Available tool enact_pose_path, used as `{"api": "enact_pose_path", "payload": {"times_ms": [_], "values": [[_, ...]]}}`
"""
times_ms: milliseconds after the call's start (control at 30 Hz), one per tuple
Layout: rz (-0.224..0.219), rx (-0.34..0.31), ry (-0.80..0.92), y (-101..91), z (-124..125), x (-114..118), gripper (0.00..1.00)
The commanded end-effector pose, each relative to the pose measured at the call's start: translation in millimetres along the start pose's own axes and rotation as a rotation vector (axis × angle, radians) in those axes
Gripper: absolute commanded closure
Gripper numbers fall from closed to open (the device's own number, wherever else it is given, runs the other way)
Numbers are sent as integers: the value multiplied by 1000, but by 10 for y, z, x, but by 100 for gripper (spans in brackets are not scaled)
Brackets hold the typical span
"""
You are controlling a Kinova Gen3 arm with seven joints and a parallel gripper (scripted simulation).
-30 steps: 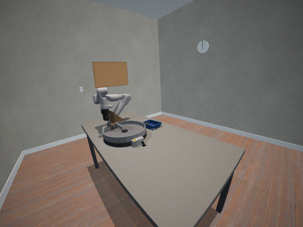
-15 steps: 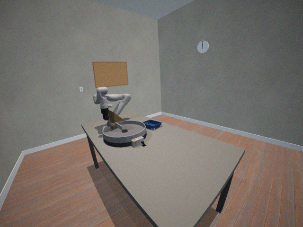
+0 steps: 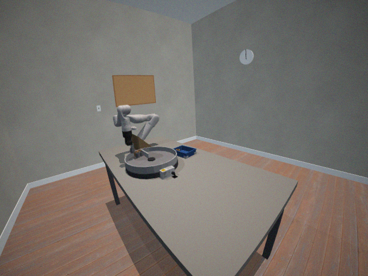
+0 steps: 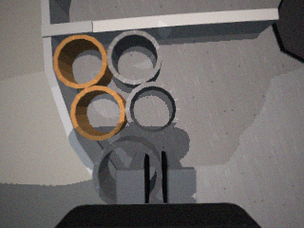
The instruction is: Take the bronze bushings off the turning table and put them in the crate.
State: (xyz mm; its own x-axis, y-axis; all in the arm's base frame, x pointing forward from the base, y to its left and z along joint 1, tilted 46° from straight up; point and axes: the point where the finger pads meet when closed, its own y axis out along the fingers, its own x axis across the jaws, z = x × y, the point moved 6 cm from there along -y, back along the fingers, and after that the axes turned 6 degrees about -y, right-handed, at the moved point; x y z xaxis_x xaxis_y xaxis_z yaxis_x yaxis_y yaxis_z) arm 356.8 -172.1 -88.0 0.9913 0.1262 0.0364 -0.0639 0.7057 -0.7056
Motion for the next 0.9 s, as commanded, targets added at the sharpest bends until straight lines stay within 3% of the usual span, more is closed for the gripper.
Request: {"api": "enact_pose_path", "payload": {"times_ms": [0, 867], "values": [[-2, -4, -9, -57, -6, 4, 100], [-1, 6, -61, -14, 1, -10, 100]]}}
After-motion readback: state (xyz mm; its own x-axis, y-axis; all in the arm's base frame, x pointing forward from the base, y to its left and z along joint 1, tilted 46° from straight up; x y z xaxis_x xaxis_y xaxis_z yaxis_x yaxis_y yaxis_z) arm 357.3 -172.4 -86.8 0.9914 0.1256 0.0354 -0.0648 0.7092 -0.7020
